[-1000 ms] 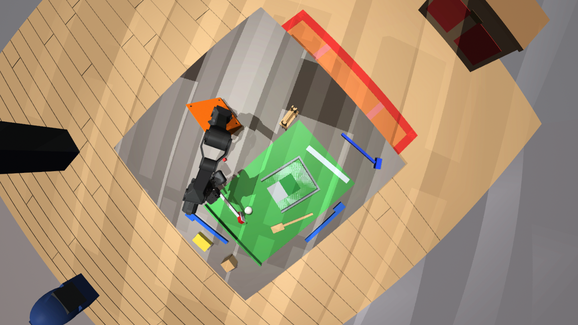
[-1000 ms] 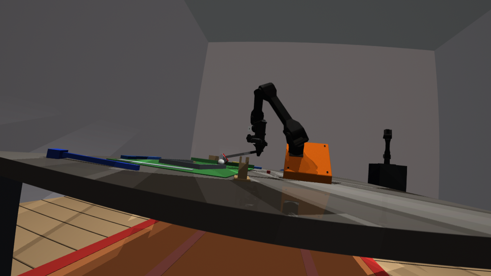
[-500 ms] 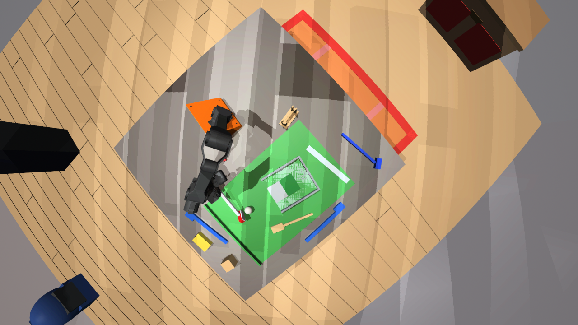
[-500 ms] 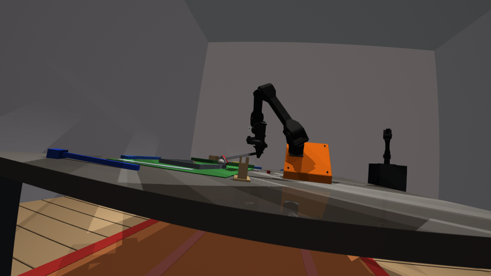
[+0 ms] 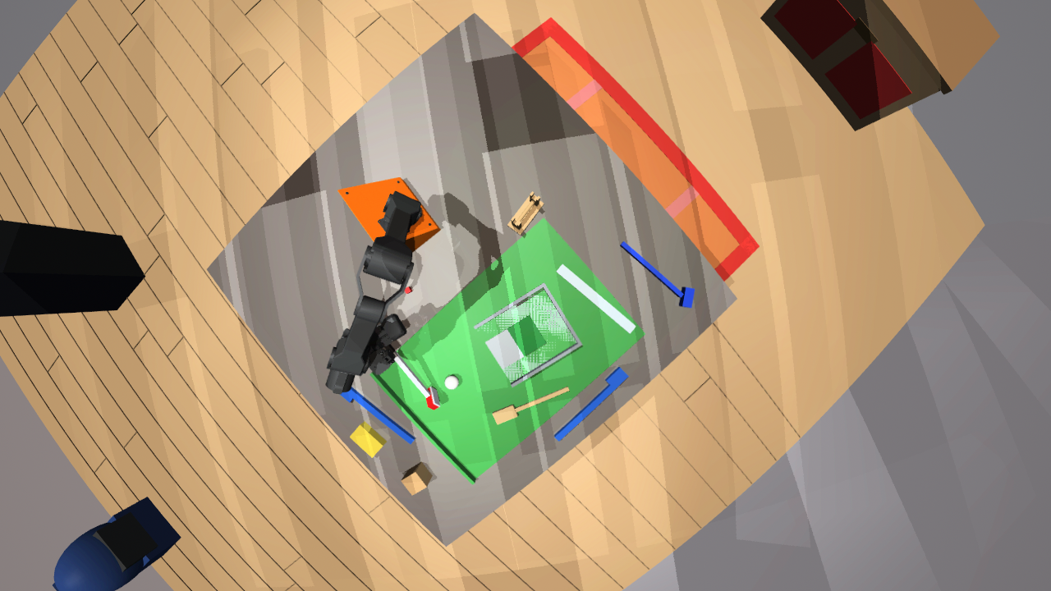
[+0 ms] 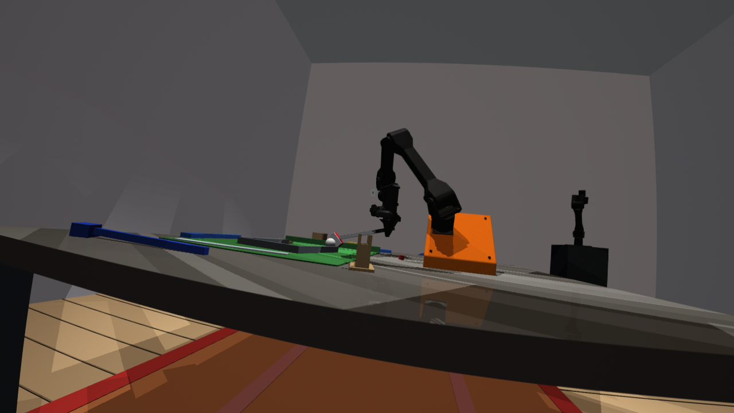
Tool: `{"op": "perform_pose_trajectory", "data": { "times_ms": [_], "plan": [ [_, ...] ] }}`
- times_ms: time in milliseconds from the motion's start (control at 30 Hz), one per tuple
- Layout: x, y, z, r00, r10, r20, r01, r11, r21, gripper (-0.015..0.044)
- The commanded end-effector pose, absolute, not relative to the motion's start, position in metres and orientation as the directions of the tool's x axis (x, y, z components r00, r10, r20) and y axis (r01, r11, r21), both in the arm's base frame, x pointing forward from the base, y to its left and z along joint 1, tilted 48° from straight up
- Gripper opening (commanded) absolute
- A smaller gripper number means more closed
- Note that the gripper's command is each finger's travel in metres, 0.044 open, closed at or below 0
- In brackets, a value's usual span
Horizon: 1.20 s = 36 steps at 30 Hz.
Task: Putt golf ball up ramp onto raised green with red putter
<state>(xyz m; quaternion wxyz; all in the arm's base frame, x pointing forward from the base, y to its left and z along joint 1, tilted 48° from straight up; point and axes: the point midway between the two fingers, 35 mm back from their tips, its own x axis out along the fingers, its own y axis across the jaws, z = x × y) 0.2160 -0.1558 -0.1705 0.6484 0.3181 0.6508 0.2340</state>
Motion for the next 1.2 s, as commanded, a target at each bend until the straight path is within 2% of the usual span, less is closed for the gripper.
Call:
{"op": "perform_pose_trajectory", "data": {
  "times_ms": [0, 233, 600, 833, 1167],
  "plan": [
    [0.214, -0.159, -0.177, 0.043, 0.722, -0.691, 0.111, 0.683, 0.722, 0.0000],
    [0.217, -0.152, -0.167, 0.043, 0.720, -0.693, 0.114, 0.686, 0.719, 0.0000],
    [0.230, -0.063, -0.077, 0.042, 0.729, -0.684, 0.112, 0.676, 0.728, 0.0000],
    [0.230, -0.068, -0.074, 0.042, 0.728, -0.684, 0.112, 0.677, 0.727, 0.0000],
    [0.228, -0.107, -0.037, 0.041, 0.727, -0.685, 0.113, 0.678, 0.726, 0.0000]
  ]
}}
